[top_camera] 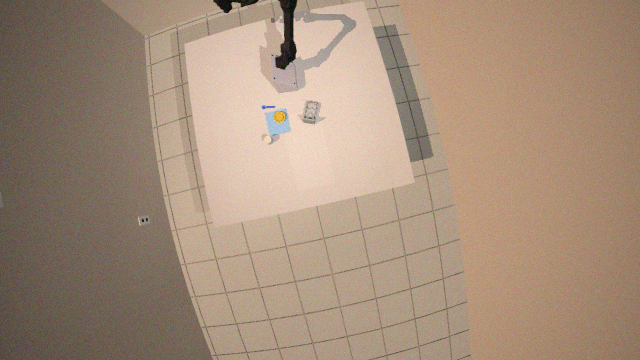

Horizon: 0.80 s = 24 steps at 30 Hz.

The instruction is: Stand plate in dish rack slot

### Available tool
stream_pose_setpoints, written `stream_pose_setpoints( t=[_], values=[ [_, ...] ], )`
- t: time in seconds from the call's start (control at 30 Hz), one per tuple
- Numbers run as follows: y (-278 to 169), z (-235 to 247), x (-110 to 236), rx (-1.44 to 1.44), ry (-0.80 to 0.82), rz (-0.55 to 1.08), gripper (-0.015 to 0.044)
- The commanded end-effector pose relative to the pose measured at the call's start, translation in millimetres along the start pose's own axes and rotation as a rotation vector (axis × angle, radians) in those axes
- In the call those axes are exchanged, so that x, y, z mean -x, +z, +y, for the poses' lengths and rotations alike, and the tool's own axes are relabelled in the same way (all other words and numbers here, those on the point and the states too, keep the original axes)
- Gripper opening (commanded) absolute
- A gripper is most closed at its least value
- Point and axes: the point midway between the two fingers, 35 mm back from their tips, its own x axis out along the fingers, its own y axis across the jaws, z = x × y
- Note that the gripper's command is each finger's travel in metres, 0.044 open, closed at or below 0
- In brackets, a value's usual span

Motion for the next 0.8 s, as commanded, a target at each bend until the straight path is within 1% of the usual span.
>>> stream_pose_setpoints(
  t=[0.0, 0.07, 0.13, 0.4, 0.6, 0.77],
  values=[
    [1.3, -0.1, -0.1, 0.000, 0.001, -0.003, 0.0400],
    [12.0, -0.8, -0.8, 0.003, 0.009, -0.024, 0.0400],
    [33.3, -1.7, -1.6, 0.007, 0.026, -0.066, 0.0400],
    [149.6, 1.7, 7.6, 0.035, 0.146, -0.289, 0.0400],
    [230.4, 11.0, 27.8, 0.047, 0.263, -0.433, 0.0400],
    [293.9, 26.5, 54.4, 0.078, 0.353, -0.527, 0.0400]
  ],
)
